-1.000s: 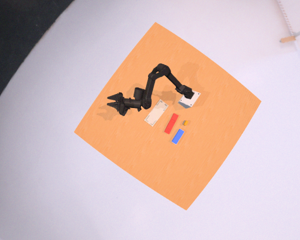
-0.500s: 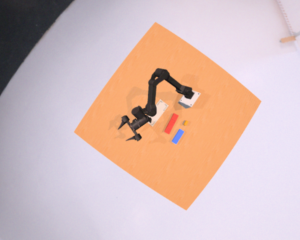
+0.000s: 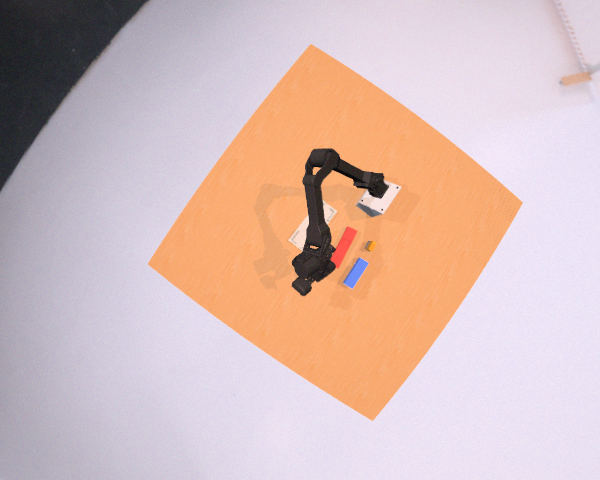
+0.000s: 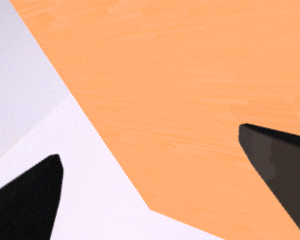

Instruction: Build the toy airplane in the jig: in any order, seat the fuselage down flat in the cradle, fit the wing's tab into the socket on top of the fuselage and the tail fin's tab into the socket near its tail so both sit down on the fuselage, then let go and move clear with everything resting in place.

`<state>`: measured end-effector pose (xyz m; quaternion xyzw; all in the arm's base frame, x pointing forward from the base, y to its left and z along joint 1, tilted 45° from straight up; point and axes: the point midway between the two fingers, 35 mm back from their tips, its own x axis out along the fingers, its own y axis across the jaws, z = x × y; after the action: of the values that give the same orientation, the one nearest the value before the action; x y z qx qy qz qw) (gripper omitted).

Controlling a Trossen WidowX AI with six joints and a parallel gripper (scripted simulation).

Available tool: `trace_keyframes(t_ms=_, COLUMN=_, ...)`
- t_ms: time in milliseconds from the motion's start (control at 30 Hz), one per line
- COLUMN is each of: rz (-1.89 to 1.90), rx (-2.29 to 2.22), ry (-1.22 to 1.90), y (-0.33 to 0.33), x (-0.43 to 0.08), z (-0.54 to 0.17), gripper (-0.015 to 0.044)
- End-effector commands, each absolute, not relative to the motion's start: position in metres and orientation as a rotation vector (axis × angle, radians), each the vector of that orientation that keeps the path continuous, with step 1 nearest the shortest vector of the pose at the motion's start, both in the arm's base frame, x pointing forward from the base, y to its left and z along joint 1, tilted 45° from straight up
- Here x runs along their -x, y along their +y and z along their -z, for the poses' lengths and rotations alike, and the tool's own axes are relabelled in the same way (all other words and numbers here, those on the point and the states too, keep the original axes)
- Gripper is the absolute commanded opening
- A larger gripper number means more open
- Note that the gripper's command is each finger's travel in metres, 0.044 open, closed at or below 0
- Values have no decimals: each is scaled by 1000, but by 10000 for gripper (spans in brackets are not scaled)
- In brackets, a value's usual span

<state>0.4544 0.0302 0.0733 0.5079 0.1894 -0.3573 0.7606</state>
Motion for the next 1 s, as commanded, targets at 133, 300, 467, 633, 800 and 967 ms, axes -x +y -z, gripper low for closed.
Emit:
trace_keyframes(t_ms=133, rz=770, rx=-144, ry=1043, y=41, x=-353, z=-5, gripper=440)
trace_keyframes(t_ms=300, rz=603, rx=509, ry=1433, y=34, x=-286, z=-1, gripper=440)
trace_keyframes(t_ms=467, rz=538, rx=690, ry=1536, y=31, x=-270, z=-5, gripper=440)
trace_keyframes(t_ms=633, rz=538, rx=690, ry=1536, y=31, x=-270, z=-5, gripper=440)
trace_keyframes(t_ms=800, rz=537, rx=690, ry=1536, y=13, x=-271, z=15, gripper=440)
trace_keyframes(t_ms=967, rz=539, rx=692, ry=1535, y=-6, x=-269, z=32, gripper=440)
